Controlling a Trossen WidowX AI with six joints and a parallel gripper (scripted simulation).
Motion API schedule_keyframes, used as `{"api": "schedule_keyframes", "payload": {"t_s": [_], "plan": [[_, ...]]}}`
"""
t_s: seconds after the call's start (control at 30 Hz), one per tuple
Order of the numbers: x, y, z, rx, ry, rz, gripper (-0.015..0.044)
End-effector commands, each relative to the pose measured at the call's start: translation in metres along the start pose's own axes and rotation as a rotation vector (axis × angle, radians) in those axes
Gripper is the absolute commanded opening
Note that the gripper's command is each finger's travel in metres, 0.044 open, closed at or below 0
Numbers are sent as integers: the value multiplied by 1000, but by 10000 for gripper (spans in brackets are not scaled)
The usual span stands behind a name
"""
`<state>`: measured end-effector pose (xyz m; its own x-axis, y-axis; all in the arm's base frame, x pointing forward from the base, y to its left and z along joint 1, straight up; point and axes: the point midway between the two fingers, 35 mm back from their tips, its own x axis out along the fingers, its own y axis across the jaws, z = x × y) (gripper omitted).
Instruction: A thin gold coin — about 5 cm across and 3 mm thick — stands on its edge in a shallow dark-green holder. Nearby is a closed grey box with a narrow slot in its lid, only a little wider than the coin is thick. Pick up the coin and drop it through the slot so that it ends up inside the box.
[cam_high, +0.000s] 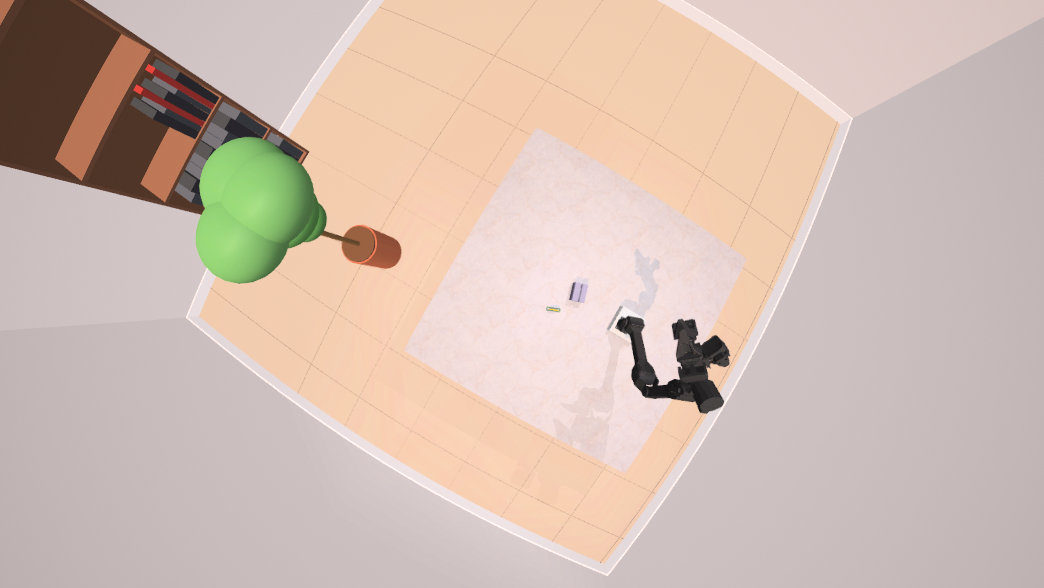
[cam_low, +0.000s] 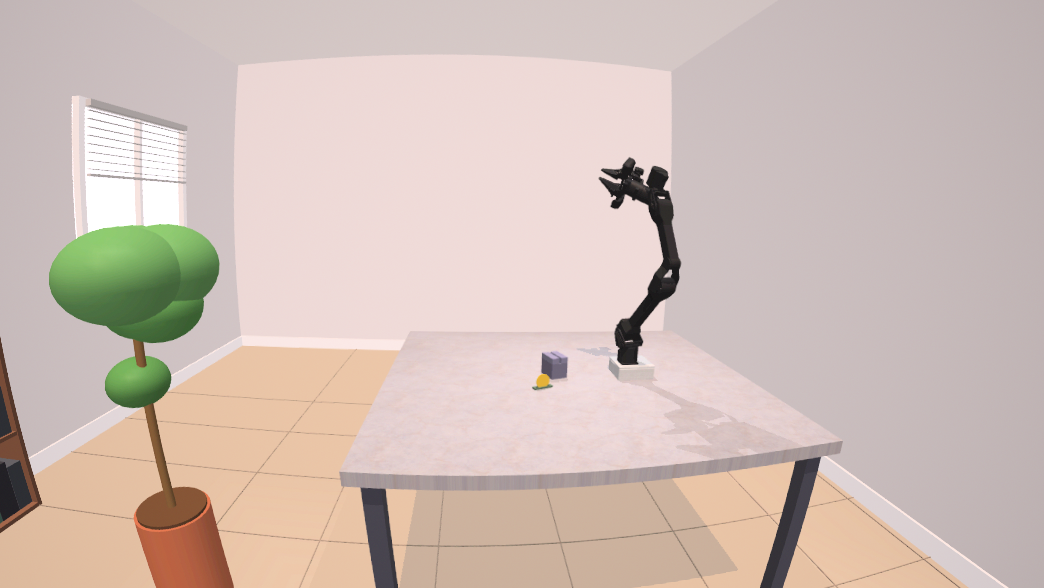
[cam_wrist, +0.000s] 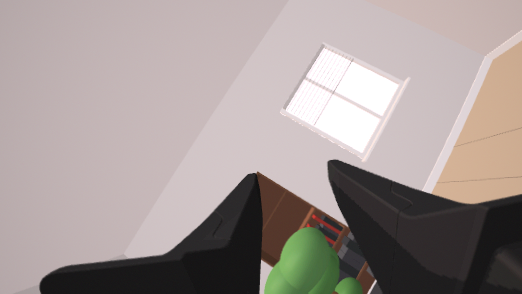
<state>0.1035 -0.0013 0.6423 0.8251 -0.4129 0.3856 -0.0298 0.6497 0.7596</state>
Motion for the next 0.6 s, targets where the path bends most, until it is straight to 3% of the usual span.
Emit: {"api": "schedule_keyframes", "payload": {"t_s": [0.0, 0.3, 0.57], "plan": [[32, -46, 8, 11, 90, -70, 161], [90, -128, -24, -45, 315, -178, 161], [118, -176, -78, -123, 505, -246, 161]]}}
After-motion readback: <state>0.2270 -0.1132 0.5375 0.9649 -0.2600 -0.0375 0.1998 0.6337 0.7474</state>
